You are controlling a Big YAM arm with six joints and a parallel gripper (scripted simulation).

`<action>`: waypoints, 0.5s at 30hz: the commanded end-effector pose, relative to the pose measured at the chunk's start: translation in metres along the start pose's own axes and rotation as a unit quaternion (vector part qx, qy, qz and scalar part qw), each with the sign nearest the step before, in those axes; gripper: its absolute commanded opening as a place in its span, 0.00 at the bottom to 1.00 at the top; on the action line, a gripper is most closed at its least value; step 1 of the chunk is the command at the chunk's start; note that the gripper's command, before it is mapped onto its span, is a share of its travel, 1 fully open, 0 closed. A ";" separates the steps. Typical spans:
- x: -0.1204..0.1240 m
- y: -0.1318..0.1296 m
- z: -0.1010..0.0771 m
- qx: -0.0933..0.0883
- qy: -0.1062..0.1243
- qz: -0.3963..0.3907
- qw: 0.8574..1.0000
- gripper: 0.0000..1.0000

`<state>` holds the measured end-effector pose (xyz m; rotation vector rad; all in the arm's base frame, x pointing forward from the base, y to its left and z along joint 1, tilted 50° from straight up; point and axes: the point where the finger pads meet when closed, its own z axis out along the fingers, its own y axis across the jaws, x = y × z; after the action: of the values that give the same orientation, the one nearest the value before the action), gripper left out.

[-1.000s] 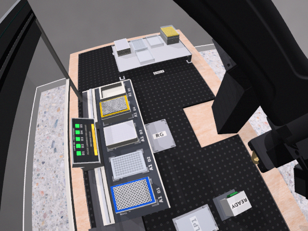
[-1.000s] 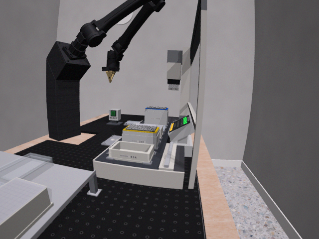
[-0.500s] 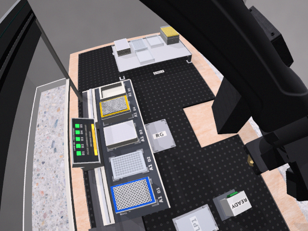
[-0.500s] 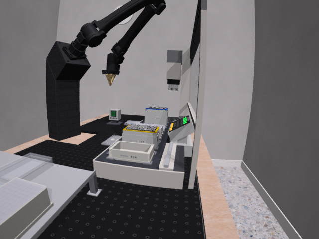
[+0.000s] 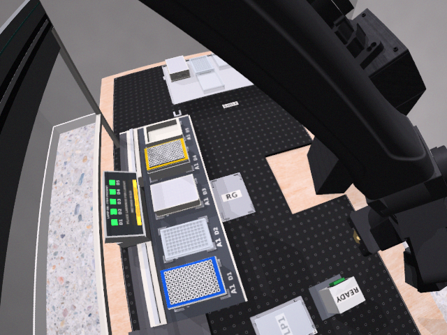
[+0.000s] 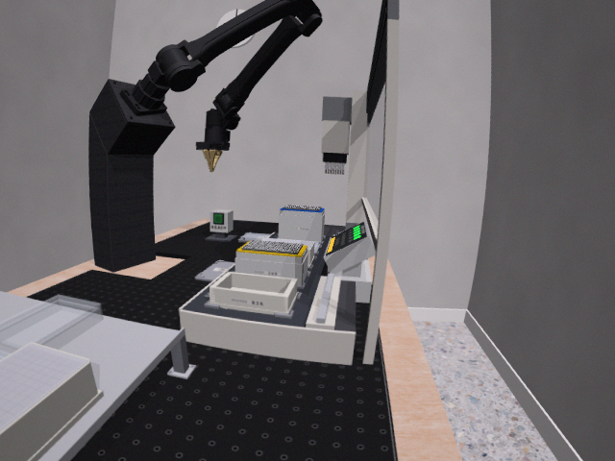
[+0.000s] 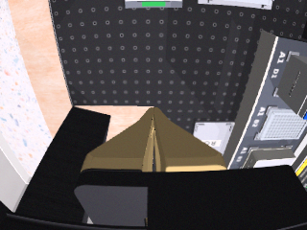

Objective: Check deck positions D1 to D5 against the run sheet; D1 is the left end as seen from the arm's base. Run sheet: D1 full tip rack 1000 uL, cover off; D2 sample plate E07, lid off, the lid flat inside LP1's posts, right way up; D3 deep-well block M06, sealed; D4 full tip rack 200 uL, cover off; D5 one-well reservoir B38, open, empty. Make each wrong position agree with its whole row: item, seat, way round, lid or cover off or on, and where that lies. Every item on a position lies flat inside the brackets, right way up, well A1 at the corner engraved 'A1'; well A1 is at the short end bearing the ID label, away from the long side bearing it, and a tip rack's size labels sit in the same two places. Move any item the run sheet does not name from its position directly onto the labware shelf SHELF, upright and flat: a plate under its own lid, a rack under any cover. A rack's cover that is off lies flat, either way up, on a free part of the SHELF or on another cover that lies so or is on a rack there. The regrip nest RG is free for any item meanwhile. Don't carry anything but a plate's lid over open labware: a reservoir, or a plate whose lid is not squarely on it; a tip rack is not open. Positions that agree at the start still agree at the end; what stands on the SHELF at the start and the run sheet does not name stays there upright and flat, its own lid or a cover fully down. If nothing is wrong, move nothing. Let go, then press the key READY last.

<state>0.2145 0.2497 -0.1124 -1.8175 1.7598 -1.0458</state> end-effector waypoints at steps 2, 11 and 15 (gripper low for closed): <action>-0.001 0.000 0.008 0.001 -0.002 -0.004 1.000 0.00; 0.001 0.001 0.023 -0.001 -0.002 -0.006 1.000 0.00; 0.001 0.001 0.026 -0.001 -0.002 -0.006 1.000 0.00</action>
<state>0.2331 0.2444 -0.1275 -1.8112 1.7663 -1.0478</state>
